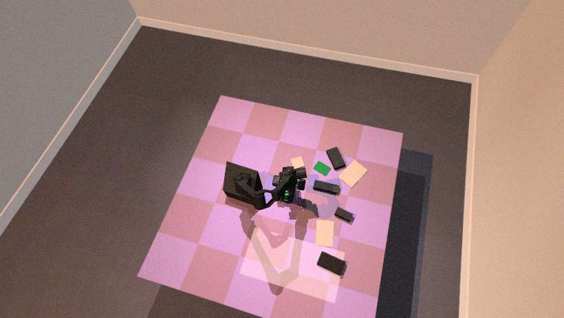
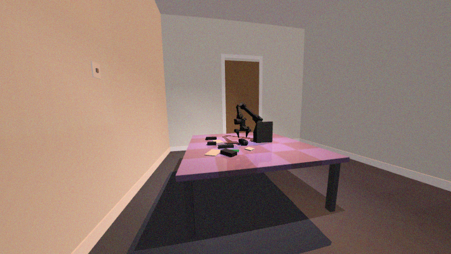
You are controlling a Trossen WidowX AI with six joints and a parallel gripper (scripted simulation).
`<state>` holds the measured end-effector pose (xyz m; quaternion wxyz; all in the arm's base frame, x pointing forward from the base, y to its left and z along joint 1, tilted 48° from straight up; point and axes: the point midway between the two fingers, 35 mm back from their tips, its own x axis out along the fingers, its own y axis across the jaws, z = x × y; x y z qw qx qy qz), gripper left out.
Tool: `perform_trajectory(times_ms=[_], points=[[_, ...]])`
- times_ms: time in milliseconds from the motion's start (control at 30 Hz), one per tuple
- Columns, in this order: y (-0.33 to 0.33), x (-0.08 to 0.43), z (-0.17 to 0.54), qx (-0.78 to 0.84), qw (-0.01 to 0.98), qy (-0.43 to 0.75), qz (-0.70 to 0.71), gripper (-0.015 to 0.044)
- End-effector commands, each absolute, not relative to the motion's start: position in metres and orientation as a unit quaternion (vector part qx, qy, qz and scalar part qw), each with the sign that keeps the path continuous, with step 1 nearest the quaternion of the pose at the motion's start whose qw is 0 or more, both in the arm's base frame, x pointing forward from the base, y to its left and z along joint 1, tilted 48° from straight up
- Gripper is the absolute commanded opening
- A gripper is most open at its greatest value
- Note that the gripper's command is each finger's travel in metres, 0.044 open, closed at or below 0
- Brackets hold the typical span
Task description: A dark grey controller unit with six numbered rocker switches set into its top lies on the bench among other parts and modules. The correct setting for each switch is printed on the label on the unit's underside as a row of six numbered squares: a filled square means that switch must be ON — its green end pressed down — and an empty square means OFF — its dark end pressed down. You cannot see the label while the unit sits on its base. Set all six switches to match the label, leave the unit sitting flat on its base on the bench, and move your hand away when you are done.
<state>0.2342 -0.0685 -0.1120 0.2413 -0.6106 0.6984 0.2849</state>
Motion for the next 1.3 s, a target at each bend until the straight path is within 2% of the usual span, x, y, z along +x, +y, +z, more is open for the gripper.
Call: perform_trajectory(times_ms=[0, 500, 767, 1267], points=[[-0.071, 0.228, -0.110, -0.609, 0.232, 0.701, 0.290, 0.0440], [-0.071, 0.228, -0.109, -0.609, 0.232, 0.701, 0.290, 0.0440], [-0.093, 0.231, -0.058, -0.608, 0.234, 0.705, 0.281, 0.0440], [-0.104, 0.230, -0.069, -0.607, 0.235, 0.705, 0.282, 0.0440]])
